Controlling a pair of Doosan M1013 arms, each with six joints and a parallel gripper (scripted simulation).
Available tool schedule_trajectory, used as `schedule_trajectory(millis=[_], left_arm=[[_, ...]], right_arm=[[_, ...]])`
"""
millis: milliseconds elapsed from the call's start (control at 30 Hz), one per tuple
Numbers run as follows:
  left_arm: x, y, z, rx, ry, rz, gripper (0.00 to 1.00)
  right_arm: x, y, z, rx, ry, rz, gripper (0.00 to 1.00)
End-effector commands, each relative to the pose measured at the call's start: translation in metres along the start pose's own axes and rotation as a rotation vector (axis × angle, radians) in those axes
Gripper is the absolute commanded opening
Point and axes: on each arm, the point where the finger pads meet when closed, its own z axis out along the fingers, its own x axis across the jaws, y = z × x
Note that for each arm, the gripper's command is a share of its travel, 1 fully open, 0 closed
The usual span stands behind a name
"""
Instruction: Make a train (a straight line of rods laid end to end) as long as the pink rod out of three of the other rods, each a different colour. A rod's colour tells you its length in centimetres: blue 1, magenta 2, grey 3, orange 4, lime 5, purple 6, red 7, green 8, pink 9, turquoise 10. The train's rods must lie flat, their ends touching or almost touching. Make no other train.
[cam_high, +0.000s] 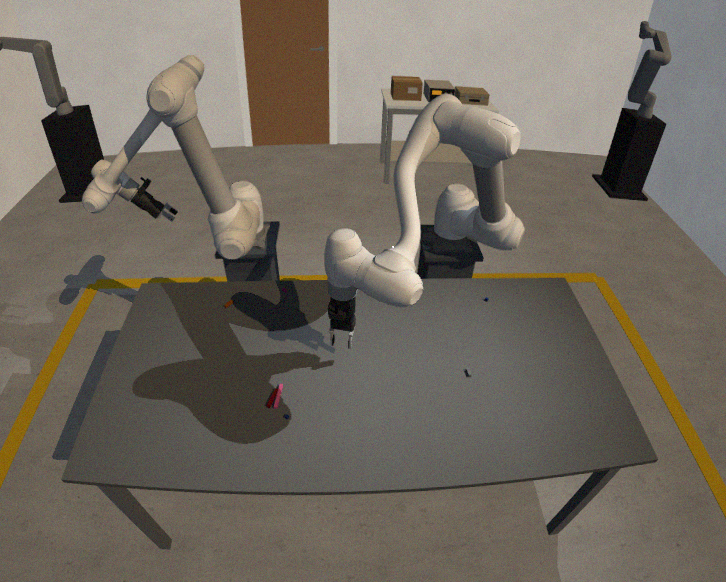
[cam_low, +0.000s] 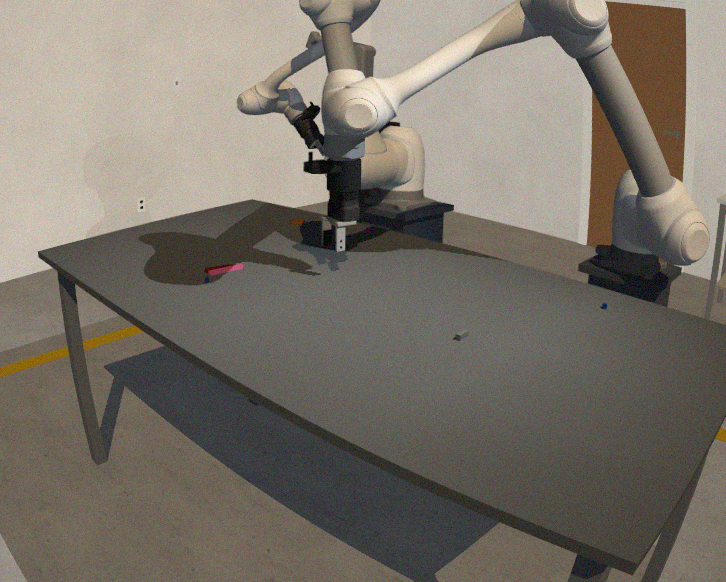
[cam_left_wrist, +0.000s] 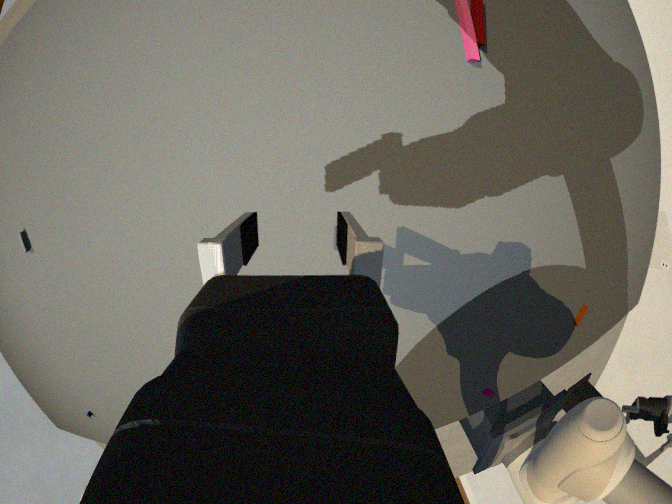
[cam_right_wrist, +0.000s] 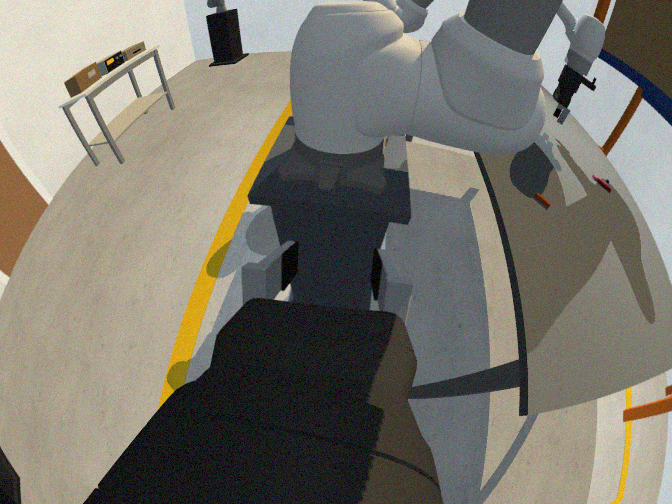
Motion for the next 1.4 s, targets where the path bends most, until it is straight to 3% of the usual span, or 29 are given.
schedule_trajectory(millis=[0, 100, 133, 600, 667, 700, 1367], left_arm=[[-0.025, -0.004, -0.001, 0.005, -0.005, -0.167, 1.0], [-0.031, -0.005, -0.001, 0.005, -0.005, -0.208, 1.0], [-0.049, -0.006, -0.001, 0.006, -0.005, -0.327, 1.0], [-0.13, -0.004, -0.002, 0.007, -0.003, -0.872, 1.0], [-0.13, -0.004, -0.002, 0.007, -0.003, -0.872, 1.0], [-0.146, -0.003, -0.002, 0.007, -0.003, -0.985, 1.0], [-0.245, 0.02, -0.001, 0.009, 0.0, -1.742, 1.0]], right_arm=[[0.0, 0.0, 0.0, -0.001, 0.0, 0.0, 1.0], [0.0, 0.0, 0.0, -0.001, 0.0, 0.0, 1.0], [0.0, 0.0, 0.0, -0.001, 0.0, 0.0, 1.0], [0.0, 0.0, 0.0, -0.001, 0.0, 0.0, 1.0], [0.0, 0.0, 0.0, -0.001, 0.0, 0.0, 1.0], [0.0, 0.0, 0.0, -0.001, 0.0, 0.0, 1.0], [0.0, 0.0, 0.0, -0.001, 0.0, 0.0, 1.0]])
